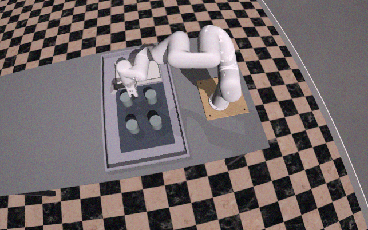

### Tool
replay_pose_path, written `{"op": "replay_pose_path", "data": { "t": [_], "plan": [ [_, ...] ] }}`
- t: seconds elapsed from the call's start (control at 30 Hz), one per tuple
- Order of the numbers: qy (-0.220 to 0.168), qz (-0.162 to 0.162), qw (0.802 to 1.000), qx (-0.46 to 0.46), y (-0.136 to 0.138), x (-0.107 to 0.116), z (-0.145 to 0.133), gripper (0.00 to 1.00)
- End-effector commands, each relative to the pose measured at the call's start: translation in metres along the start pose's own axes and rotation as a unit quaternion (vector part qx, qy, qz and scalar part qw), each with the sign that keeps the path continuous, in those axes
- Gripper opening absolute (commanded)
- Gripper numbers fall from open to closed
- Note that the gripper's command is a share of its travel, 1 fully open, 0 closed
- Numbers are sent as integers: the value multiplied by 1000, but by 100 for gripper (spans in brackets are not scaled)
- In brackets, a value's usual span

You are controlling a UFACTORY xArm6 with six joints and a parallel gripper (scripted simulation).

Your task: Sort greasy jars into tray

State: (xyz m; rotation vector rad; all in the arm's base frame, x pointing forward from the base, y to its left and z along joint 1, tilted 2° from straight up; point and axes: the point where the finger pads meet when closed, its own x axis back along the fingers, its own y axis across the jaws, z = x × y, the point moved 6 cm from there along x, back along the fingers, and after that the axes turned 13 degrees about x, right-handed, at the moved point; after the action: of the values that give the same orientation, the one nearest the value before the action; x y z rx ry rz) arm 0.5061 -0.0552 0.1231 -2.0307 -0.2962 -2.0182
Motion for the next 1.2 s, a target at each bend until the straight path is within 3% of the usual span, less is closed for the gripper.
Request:
{"op": "replay_pose_path", "data": {
  "t": [0.0, 1.17],
  "plan": [
    [2, -1, 1000, 0, 1, 2, 2, 0],
    [2, -1, 1000, 0, 2, 2, 6, 0]
  ]
}}
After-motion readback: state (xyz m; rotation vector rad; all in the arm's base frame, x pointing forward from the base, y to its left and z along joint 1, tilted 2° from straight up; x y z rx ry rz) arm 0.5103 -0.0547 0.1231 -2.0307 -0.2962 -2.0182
